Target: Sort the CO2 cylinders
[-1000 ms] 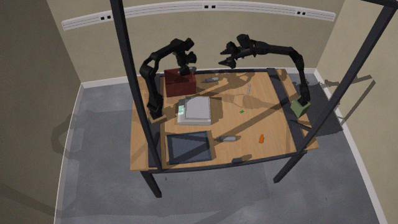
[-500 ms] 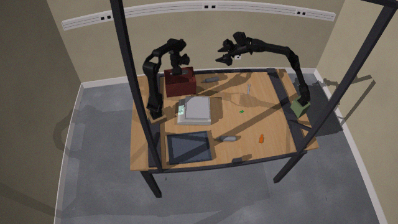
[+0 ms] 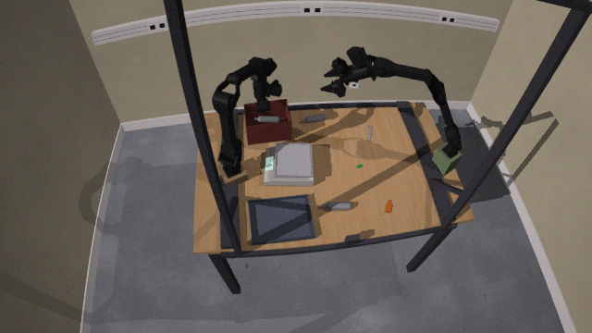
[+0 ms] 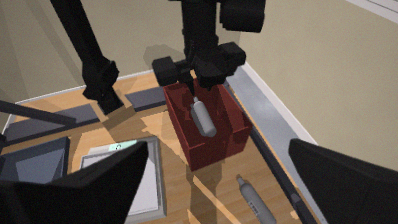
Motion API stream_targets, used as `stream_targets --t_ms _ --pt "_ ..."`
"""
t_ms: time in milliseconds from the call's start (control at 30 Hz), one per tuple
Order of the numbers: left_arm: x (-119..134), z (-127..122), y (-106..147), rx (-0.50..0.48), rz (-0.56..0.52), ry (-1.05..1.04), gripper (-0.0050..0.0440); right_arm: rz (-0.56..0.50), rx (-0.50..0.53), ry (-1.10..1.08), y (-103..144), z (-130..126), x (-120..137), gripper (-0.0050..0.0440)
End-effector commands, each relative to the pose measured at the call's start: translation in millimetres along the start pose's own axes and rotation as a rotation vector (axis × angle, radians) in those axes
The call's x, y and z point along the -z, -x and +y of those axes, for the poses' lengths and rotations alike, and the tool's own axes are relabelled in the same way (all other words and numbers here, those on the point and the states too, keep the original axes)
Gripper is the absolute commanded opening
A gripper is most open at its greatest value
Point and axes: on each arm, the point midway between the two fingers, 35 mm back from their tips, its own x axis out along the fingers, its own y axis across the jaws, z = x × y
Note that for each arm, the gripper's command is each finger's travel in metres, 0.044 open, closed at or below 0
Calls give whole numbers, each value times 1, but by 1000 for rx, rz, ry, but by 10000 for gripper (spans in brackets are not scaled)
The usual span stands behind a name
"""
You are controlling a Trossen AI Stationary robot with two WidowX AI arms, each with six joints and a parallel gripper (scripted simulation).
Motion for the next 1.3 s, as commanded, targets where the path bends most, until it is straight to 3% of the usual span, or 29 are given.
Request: stream_targets --t_ms 0,300,467,633,867,933,1267 --pt "0 2 4 -13 -12 0 217 -38 0 0 14 1 -16 440" --pt "-2 3 53 -13 -12 0 433 -38 0 0 14 1 -16 440" --pt "-3 -3 53 -16 -20 -2 440 -30 -4 2 13 4 -12 440" --pt "-13 -28 46 -9 -37 -27 440 -44 -31 18 31 21 -14 440" --pt "-50 -101 28 10 -93 -108 440 -53 -141 85 86 86 9 440" --pt "-50 -101 28 10 -93 -108 440 -53 -141 85 86 86 9 440" --pt "-98 -193 -2 33 -141 -211 440 -75 -293 169 165 149 64 440"
